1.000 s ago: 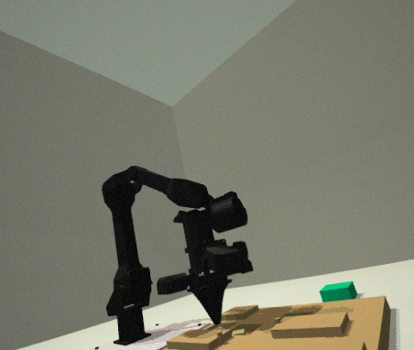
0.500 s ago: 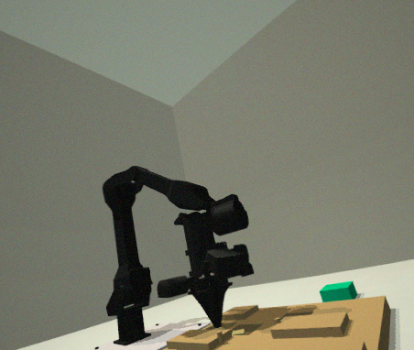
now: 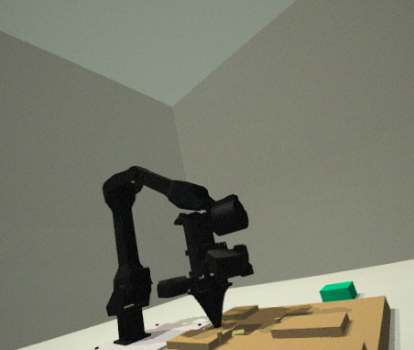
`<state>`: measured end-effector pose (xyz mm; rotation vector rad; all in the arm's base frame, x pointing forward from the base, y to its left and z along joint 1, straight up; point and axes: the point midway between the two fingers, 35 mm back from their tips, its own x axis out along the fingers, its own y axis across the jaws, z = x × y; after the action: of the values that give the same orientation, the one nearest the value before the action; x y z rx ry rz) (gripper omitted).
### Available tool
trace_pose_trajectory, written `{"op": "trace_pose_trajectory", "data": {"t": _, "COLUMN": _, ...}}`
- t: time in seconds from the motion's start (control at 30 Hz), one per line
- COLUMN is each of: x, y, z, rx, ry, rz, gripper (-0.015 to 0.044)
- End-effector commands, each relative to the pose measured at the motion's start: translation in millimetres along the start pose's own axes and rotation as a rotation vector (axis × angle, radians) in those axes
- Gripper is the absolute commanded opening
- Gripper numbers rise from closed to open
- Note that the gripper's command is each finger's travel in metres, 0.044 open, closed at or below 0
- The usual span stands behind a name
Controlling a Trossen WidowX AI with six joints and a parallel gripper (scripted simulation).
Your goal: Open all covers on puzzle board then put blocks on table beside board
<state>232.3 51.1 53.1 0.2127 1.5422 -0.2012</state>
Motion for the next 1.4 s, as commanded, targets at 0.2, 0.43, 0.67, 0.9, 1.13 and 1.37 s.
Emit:
{"op": "trace_pose_trajectory", "data": {"t": 0.2, "x": 3.1, "y": 0.6, "z": 0.5, "rx": -0.003, "ry": 0.002, "rz": 0.001, "gripper": 0.0000}}
{"op": "trace_pose_trajectory", "data": {"t": 0.43, "x": 5.5, "y": 2.6, "z": 4.8, "rx": -0.003, "ry": 0.002, "rz": 0.001, "gripper": 0.0000}}
{"op": "trace_pose_trajectory", "data": {"t": 0.67, "x": 5.3, "y": 2.4, "z": 4.4, "rx": -0.003, "ry": 0.002, "rz": 0.001, "gripper": 0.0000}}
{"op": "trace_pose_trajectory", "data": {"t": 0.9, "x": -0.7, "y": 1.7, "z": 3.2, "rx": -0.003, "ry": 0.002, "rz": 0.001, "gripper": 0.0000}}
{"op": "trace_pose_trajectory", "data": {"t": 1.13, "x": -8.1, "y": -0.4, "z": -0.4, "rx": -0.003, "ry": 0.002, "rz": 0.001, "gripper": 0.0000}}
{"op": "trace_pose_trajectory", "data": {"t": 1.37, "x": -9.5, "y": -0.9, "z": -1.2, "rx": -0.003, "ry": 0.002, "rz": 0.001, "gripper": 0.0000}}
